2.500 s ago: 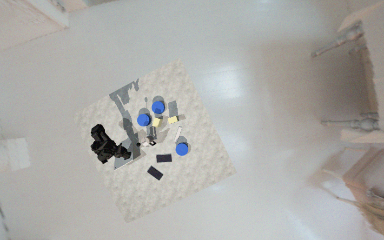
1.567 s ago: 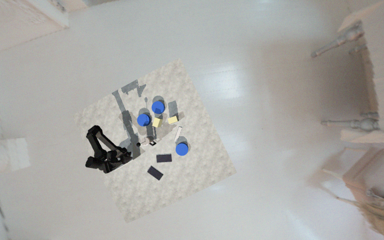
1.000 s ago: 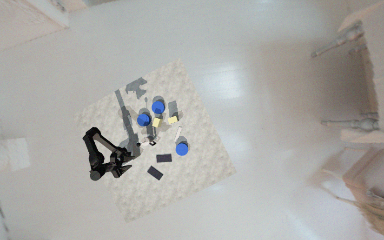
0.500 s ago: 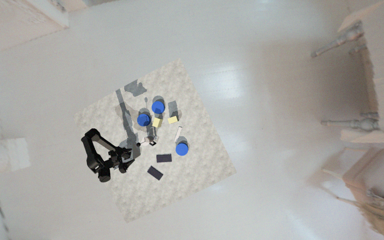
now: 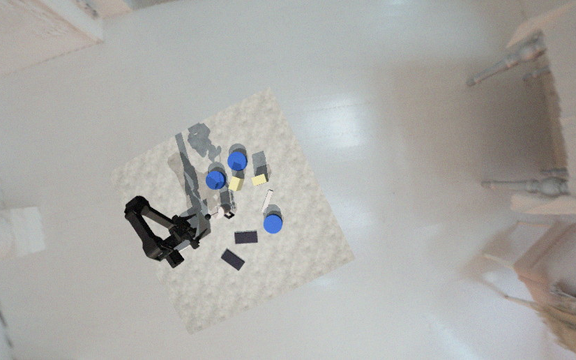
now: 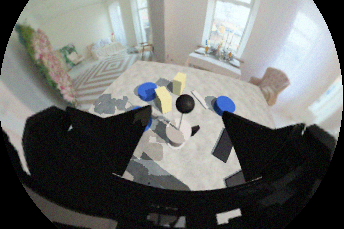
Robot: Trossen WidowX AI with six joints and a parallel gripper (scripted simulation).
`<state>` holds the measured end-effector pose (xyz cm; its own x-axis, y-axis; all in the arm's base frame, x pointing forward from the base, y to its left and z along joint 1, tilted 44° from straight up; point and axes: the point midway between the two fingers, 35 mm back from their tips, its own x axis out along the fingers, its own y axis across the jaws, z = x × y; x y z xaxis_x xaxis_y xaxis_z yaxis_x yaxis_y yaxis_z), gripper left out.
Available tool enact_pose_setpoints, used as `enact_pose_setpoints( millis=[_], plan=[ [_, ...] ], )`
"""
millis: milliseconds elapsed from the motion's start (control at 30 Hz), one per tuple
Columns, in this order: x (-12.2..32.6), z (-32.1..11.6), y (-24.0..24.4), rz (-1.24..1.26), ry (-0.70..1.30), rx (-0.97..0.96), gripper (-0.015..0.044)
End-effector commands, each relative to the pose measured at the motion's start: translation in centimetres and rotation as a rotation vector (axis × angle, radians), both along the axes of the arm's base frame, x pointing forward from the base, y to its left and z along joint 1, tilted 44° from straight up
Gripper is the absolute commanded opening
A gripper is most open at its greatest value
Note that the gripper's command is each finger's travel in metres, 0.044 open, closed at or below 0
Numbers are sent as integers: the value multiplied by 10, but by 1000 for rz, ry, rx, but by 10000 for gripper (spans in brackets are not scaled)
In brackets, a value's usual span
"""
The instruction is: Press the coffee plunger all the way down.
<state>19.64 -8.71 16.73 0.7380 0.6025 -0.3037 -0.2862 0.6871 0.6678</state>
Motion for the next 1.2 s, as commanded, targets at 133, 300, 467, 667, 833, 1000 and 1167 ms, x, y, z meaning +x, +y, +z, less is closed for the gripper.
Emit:
enact_pose_setpoints(
  millis=[133,300,467,667,833,1000,1167],
  plan=[
    [5,-4,5,-5,7,12,440],
    [10,-7,9,-8,8,9,440],
    [16,-10,14,-10,4,9,440],
    [23,-12,20,-9,-4,14,440],
    [29,-12,25,-5,-14,21,440],
    [29,-12,26,-5,-15,22,361],
    [29,-12,26,-5,-15,22,230]
  ],
)
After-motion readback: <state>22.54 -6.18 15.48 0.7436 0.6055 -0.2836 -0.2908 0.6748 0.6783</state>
